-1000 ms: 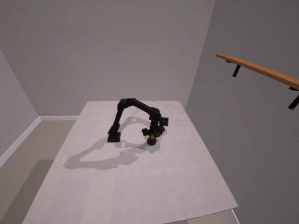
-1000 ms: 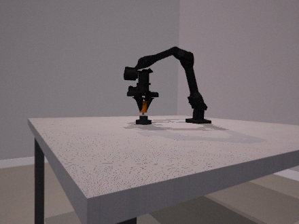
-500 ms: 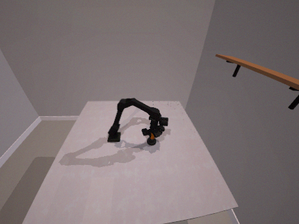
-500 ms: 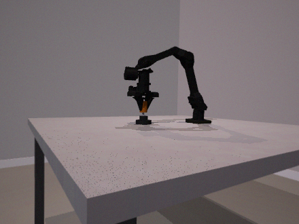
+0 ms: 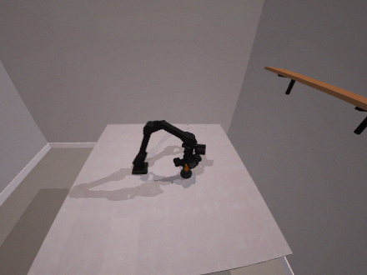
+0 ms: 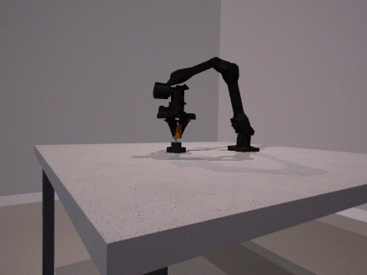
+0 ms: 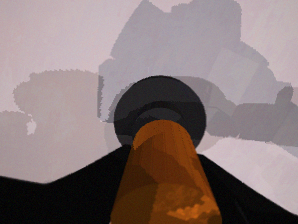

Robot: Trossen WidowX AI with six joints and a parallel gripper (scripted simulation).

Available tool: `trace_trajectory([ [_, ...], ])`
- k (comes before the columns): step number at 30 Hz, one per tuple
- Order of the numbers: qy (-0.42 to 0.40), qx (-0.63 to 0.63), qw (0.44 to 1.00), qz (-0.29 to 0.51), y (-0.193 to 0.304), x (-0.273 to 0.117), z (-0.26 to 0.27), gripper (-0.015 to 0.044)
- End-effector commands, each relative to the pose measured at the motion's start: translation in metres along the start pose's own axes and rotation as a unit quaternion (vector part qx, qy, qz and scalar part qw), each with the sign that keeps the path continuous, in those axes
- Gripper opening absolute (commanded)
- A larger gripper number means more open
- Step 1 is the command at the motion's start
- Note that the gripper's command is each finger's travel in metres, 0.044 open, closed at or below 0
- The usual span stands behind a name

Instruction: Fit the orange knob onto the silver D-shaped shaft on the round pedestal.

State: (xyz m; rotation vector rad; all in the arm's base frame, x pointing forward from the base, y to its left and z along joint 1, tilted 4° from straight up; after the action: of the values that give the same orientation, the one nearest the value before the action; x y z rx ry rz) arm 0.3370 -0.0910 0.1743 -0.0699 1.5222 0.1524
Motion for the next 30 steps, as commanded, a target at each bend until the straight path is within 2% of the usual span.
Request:
trace_trajectory([
  [1, -0.002, 0.000, 1.000, 0.001, -0.0008, 0.0005, 0.0006, 0.0000],
  [20, -0.002, -0.022, 1.000, 0.001, -0.0013, 0.0017, 0.0016, 0.0000],
  [30, -0.002, 0.005, 1.000, 0.001, -0.0014, 0.0022, 0.0016, 0.0000],
])
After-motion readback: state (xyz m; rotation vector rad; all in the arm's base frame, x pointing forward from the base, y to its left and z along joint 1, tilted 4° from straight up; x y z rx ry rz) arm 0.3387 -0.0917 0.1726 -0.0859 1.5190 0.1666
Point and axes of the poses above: the point midway between the two fingers, 35 mm back from their tips, its own x axis out along the fingers, its own z axis across the jaws, y = z × x, the point moved 8 cm from there along -x, back along the fingers, and after that the axes turned 3 degrees about x, right-handed, at the moved point
